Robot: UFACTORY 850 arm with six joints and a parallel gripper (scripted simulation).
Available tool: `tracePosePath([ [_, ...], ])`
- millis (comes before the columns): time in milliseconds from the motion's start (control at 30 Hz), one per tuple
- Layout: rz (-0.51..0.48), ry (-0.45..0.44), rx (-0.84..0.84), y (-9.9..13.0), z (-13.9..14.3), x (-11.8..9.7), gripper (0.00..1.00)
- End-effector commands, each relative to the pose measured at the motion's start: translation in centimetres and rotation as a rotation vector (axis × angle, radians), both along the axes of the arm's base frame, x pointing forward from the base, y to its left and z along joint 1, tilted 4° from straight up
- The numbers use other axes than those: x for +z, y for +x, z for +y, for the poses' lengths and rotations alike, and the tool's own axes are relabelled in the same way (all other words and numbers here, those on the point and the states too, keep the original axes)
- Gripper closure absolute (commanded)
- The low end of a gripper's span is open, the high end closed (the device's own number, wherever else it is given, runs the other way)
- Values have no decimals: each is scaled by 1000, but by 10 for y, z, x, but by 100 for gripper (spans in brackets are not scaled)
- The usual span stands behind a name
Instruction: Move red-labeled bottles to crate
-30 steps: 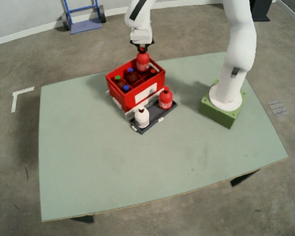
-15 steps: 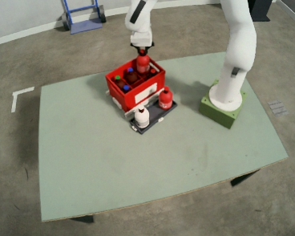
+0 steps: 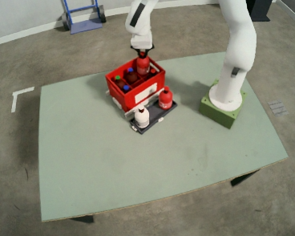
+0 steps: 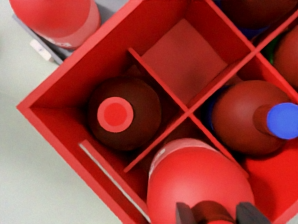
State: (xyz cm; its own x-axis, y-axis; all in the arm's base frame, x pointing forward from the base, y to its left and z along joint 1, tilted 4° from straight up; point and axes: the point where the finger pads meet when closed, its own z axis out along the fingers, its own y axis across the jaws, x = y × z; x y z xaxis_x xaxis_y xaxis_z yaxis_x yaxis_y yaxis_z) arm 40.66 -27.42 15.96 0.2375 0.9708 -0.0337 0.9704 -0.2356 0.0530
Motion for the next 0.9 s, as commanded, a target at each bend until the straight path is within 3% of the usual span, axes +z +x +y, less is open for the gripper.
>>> tracePosePath([
  [0,-2,-1,0,1,-1,-3,100],
  [867,-2,-1,0,2,-2,-28,100],
])
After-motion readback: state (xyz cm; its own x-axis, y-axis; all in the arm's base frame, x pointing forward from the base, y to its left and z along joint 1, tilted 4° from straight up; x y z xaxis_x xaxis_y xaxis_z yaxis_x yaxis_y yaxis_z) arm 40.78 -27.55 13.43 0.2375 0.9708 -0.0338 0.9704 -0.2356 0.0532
